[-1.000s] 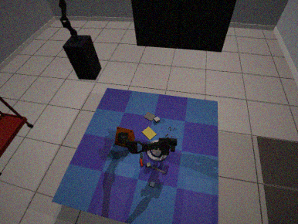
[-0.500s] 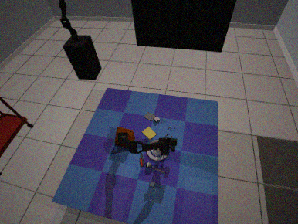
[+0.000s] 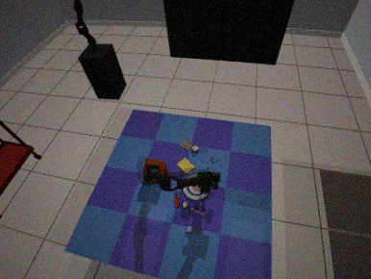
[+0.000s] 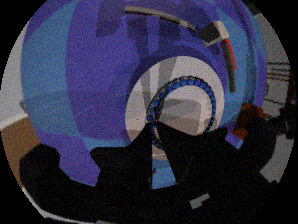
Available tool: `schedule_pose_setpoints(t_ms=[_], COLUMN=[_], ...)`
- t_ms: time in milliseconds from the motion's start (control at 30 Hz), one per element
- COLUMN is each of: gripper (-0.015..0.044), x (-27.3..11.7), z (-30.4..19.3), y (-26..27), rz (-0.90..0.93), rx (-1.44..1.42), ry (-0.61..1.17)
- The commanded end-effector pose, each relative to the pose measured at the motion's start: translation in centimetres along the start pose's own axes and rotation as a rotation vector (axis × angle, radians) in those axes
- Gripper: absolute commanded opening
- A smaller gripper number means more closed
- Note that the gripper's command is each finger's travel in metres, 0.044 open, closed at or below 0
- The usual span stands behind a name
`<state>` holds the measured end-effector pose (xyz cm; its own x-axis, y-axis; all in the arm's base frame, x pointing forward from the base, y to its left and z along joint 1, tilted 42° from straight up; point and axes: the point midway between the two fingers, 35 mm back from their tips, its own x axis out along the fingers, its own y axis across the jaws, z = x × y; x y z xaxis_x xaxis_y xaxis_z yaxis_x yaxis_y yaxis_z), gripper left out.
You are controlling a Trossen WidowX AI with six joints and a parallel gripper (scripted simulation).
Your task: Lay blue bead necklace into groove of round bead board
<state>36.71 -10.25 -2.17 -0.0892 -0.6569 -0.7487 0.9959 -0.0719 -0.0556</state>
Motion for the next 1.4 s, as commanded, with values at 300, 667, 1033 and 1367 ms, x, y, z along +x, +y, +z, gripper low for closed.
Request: schedule_pose_setpoints(t_ms=[300, 667, 1033, 1367], gripper=[0.0000, 0.0000, 0.0079, 0.0341], x=[-0.60, -0.35, -0.12, -0.16], z=[-0.01, 0.28, 0.19, 0.20], y=[-0.10, 0.50, 0.62, 0.61], rz=[-0.002, -0.002, 0.004, 0.004], rx=[-0.006, -0.006, -0.001, -0.002], ry=[-0.004, -0.004, 0.001, 0.000])
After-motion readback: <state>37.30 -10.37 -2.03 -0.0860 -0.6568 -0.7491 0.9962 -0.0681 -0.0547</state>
